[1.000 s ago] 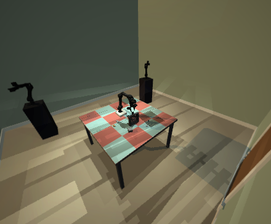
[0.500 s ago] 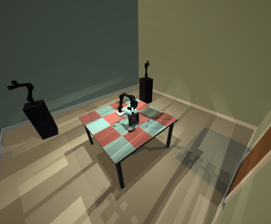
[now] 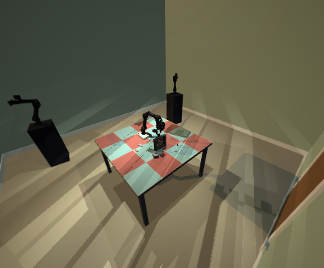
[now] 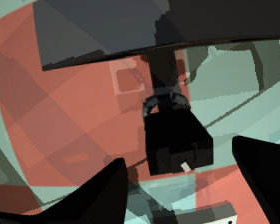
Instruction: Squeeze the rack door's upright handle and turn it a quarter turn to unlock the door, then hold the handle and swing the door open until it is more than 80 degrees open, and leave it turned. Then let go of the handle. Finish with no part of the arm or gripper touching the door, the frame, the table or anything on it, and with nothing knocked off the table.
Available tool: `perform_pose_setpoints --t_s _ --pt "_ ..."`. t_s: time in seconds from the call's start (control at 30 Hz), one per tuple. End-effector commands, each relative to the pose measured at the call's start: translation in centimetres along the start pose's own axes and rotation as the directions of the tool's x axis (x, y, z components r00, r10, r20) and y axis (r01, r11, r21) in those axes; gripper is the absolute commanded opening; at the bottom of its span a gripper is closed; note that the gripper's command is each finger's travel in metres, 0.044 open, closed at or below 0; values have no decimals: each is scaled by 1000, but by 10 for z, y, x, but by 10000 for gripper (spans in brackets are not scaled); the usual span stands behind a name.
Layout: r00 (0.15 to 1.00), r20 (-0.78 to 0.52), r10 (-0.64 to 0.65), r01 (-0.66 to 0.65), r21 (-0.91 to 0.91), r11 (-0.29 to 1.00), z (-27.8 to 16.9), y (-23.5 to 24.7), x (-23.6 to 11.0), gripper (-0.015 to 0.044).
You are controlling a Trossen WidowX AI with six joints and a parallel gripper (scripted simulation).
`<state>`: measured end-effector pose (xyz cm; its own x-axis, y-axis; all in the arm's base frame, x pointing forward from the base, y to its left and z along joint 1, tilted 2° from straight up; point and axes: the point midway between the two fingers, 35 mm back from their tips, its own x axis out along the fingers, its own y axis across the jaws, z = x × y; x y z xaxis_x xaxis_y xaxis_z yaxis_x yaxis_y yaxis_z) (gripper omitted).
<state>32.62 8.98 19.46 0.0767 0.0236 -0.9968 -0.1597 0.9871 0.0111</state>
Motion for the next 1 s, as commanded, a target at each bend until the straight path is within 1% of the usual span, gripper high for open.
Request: perform_pose_setpoints --t_s 0.0,0.83,0.97 --pt "1000 0 -1 1 6 1000 0 0 8 291" --pt "1000 0 -1 1 6 1000 -2 0 47 291" --pt "1000 0 -1 1 6 1000 -2 0 47 186"
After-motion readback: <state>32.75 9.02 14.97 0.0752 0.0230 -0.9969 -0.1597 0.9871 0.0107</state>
